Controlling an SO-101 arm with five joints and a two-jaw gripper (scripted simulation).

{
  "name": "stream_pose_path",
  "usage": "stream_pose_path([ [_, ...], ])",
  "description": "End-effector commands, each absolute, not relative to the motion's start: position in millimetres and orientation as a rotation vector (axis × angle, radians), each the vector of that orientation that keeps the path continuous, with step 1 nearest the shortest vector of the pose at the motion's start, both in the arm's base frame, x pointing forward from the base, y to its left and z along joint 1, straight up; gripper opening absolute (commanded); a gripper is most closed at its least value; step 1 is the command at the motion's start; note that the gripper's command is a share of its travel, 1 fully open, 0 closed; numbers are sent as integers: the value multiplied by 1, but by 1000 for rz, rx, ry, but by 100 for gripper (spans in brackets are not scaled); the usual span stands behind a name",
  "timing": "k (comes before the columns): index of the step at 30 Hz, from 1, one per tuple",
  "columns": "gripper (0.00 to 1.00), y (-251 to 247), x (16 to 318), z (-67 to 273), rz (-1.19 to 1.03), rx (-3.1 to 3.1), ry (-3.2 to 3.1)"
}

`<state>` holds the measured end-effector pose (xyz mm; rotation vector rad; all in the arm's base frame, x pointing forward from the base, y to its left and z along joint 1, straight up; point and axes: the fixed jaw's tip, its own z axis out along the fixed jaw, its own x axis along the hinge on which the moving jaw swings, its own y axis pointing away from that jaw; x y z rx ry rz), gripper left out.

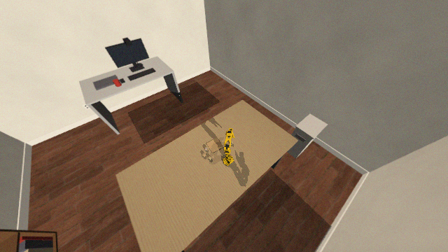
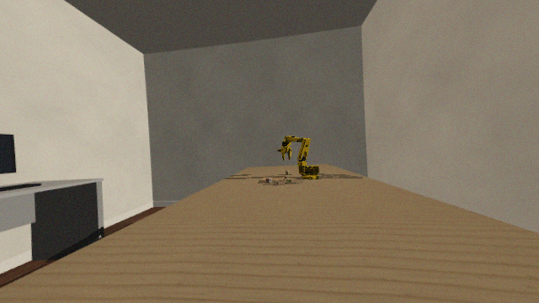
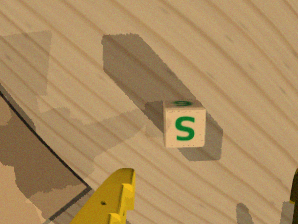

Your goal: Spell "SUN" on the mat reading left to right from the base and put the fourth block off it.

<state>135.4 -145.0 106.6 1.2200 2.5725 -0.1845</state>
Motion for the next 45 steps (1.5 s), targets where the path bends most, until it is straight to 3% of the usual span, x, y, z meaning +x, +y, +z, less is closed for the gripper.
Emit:
stream_pose_path([
  [1, 32, -150, 141, 109, -187, 1215, 2562],
  [12, 32, -144, 136, 67, -53, 1312, 2766],
  [45, 32, -143, 137, 65, -44, 1305, 2784],
])
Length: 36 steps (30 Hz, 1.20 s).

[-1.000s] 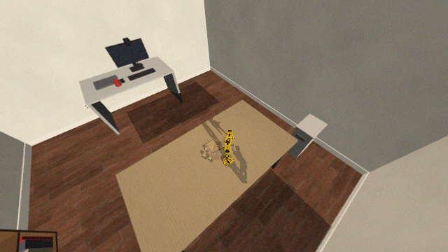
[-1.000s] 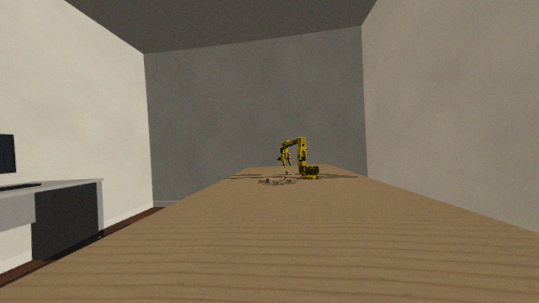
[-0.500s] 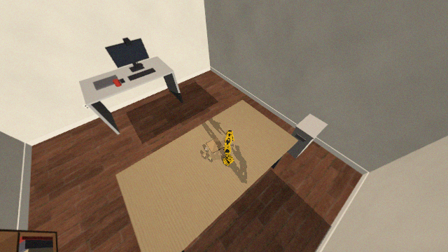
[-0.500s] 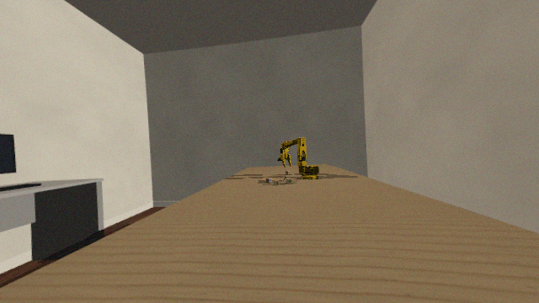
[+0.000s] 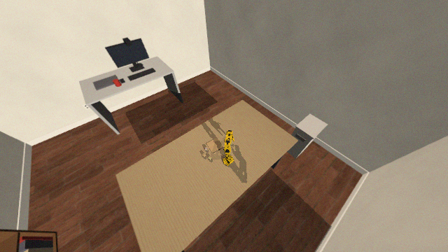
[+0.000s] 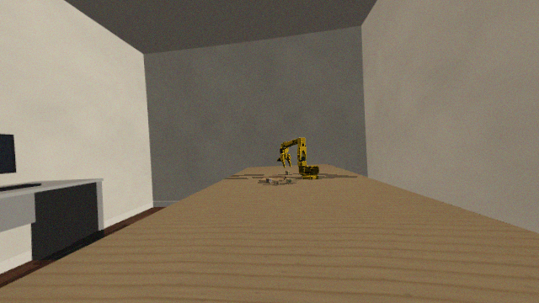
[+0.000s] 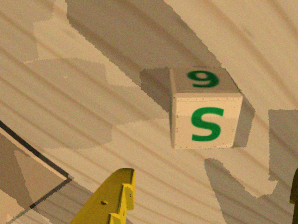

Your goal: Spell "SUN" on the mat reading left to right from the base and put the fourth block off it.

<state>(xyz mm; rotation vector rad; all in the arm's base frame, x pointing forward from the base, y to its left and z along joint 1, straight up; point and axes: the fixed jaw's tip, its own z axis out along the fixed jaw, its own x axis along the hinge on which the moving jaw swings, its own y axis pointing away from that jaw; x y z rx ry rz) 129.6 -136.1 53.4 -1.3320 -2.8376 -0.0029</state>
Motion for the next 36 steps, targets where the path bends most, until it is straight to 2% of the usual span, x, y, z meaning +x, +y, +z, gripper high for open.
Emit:
stream_pose_path([
  [1, 32, -143, 137, 65, 46, -1361, -2905],
  [24, 32, -144, 138, 56, 46, -1361, -2905],
  [36, 32, -145, 139, 37, 46, -1361, -2905],
])
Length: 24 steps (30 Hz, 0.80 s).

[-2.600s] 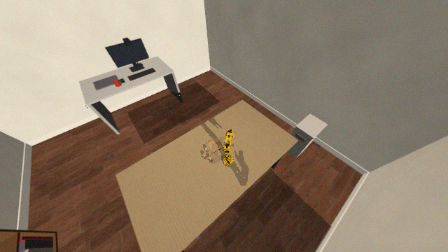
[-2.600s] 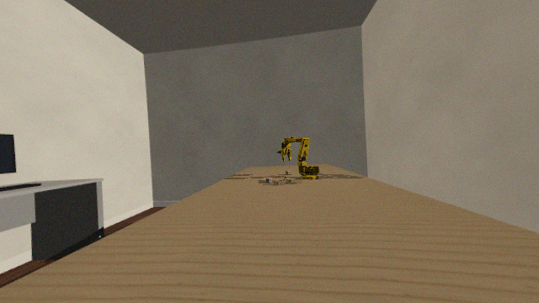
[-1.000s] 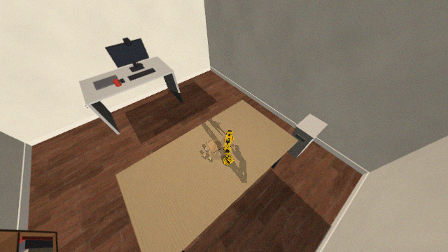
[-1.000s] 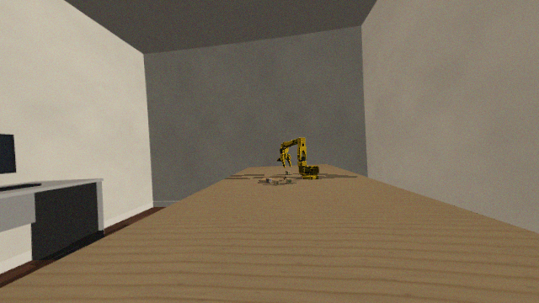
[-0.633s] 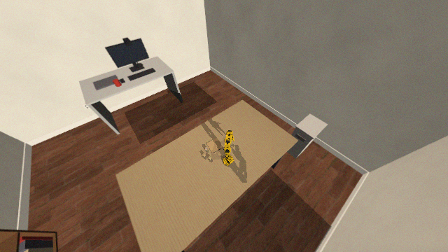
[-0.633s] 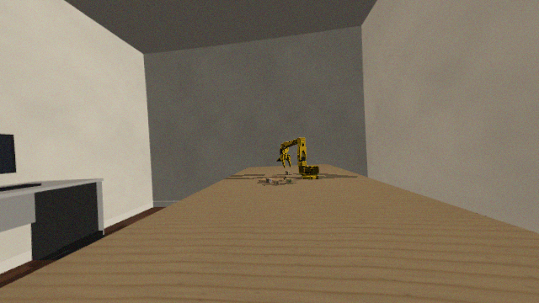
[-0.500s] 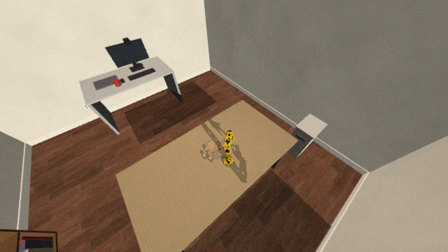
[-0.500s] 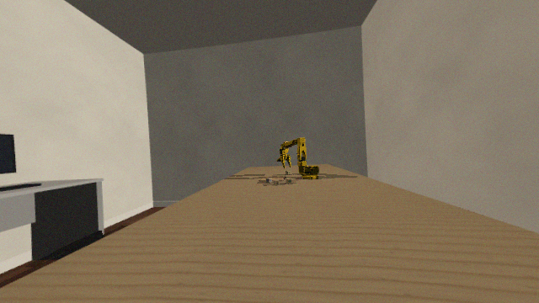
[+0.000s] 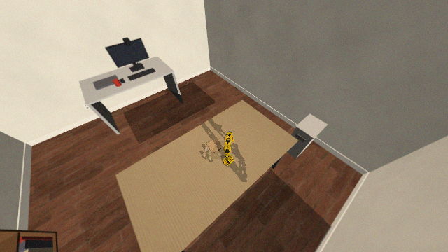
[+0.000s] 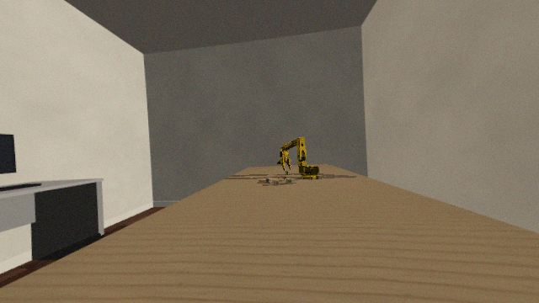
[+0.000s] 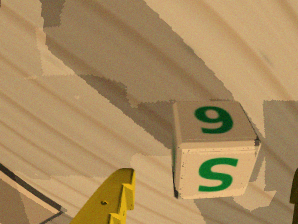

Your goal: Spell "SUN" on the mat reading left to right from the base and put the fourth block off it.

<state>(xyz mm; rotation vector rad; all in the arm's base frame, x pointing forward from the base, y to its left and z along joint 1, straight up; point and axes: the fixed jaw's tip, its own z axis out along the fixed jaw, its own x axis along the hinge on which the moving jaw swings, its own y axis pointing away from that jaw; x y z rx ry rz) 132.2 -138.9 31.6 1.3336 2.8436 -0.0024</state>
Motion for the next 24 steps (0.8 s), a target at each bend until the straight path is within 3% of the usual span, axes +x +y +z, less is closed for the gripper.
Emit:
stream_pose_path([
  [1, 32, -145, 139, 36, -44, 1305, 2784],
  [24, 32, -145, 139, 25, -44, 1305, 2784],
])
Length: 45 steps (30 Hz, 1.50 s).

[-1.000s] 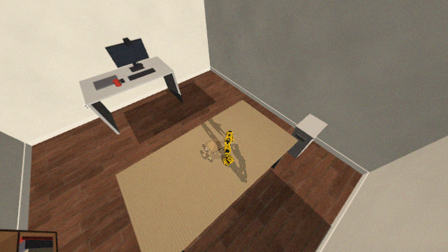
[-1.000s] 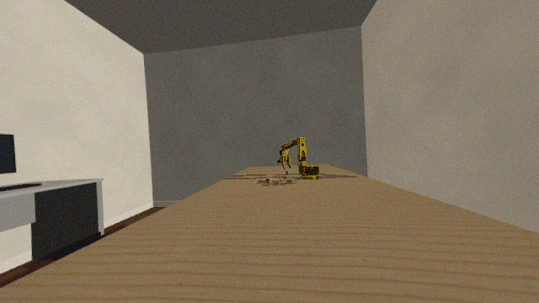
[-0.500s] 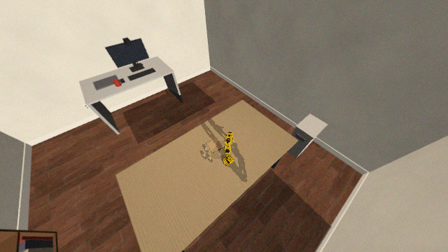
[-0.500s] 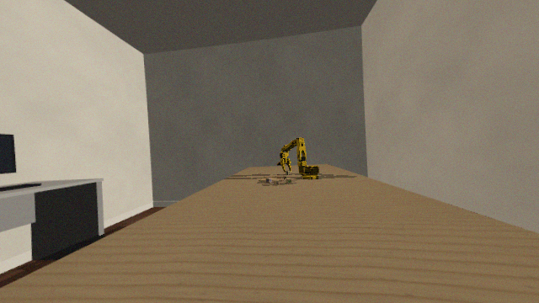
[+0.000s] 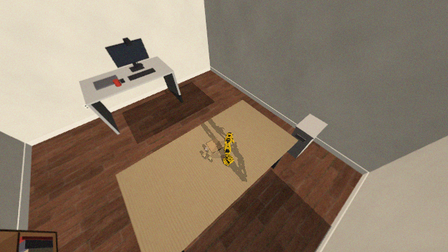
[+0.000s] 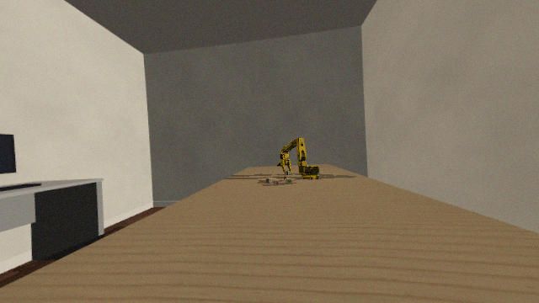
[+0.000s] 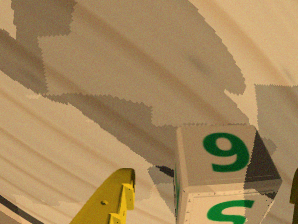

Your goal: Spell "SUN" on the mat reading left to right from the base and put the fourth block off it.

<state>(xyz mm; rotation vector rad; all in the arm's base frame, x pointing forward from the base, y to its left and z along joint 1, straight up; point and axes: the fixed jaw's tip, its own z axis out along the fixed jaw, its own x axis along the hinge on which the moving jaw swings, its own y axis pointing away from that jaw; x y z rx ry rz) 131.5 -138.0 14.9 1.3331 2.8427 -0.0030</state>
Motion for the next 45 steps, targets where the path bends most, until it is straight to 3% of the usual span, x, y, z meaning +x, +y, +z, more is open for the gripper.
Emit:
stream_pose_path([
  [1, 32, -145, 139, 25, -44, 1305, 2784],
  [45, 13, -152, 130, 25, -50, 1305, 2786],
])
